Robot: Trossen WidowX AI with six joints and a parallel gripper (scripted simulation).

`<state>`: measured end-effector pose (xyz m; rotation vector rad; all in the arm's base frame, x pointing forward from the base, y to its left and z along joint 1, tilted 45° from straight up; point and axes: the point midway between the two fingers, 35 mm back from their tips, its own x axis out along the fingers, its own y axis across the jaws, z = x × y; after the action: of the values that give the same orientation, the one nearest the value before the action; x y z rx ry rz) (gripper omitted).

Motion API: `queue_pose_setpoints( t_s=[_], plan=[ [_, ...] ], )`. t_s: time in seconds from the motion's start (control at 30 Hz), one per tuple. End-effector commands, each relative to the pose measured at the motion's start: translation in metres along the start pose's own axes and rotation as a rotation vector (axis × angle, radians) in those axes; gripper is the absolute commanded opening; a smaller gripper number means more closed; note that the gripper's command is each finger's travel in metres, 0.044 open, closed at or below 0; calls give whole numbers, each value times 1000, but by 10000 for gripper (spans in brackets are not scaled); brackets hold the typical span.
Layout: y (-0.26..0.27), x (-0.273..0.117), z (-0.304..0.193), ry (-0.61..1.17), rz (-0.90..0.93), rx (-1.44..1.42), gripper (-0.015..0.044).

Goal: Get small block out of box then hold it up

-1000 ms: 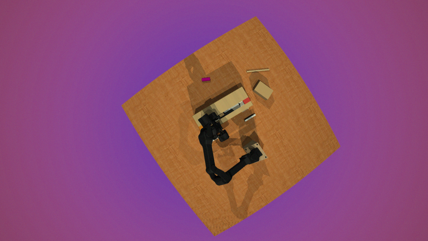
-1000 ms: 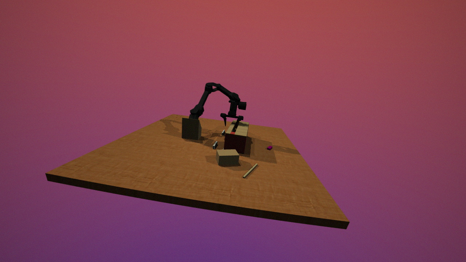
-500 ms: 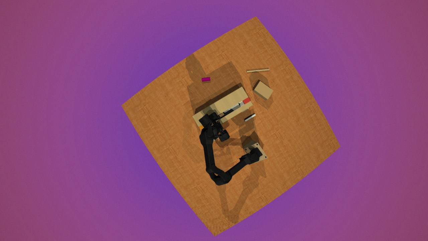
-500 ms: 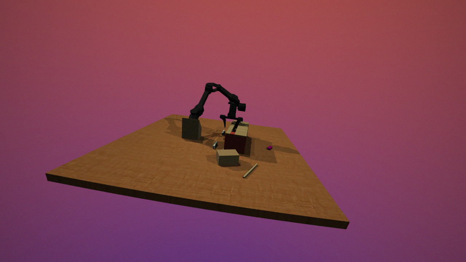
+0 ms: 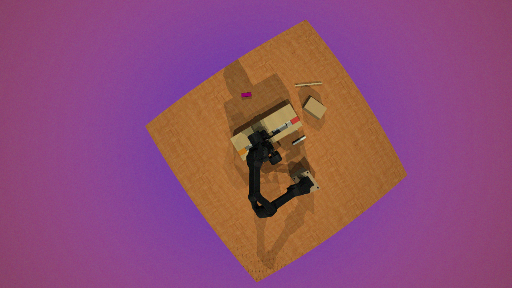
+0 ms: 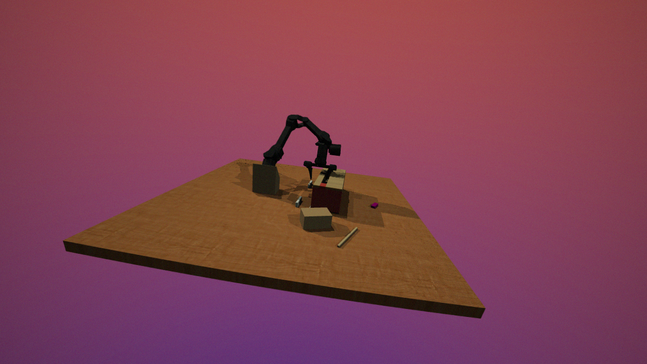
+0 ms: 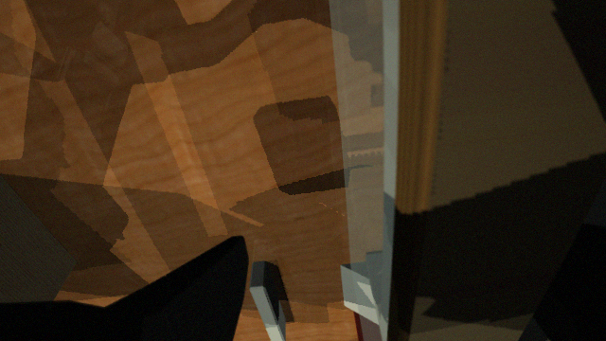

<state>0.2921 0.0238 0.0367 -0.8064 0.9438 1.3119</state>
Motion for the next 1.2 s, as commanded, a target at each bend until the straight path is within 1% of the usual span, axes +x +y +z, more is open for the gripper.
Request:
queue_pose_setpoints(
  t_s=[0.0,0.27,0.5,1.17],
  plan=[
    [1,5,-11,5,5,-2,400],
    [1,13,-34,6,5,-2,400],
    [-1,8,-19,6,5,-2,400],
    [-1,13,-32,6,5,-2,400]
  ],
)
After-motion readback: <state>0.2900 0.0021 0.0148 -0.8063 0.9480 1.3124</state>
